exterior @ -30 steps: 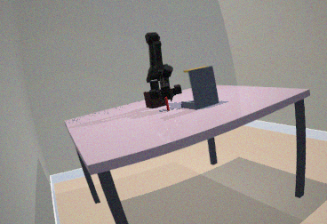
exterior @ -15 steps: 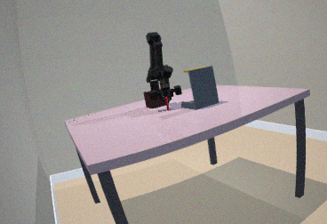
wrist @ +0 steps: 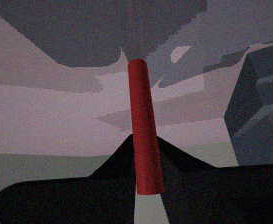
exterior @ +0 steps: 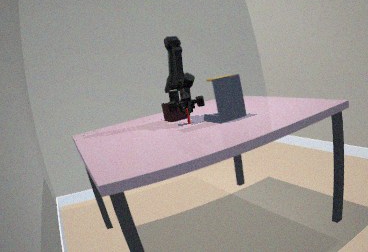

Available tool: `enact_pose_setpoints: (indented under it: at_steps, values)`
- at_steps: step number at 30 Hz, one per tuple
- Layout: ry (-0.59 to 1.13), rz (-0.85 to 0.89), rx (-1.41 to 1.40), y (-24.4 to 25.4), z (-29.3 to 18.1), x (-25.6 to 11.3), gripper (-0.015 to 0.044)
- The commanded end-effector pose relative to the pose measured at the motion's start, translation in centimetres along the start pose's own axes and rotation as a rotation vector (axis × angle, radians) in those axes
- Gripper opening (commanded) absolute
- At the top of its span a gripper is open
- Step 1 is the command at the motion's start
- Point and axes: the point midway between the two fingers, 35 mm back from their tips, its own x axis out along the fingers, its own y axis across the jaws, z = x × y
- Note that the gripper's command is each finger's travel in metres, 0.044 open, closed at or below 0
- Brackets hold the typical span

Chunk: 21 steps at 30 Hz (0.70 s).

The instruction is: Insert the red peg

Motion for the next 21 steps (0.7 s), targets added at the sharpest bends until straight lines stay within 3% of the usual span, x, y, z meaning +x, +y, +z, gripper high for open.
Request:
enact_pose_setpoints:
  at_steps: [1,21]
  values:
    - [0.001,0.000,0.000,-0.1,-0.3,-0.1,0.0000]
    - [0.002,0.001,0.002,-0.2,-1.6,-0.8,0.0000]
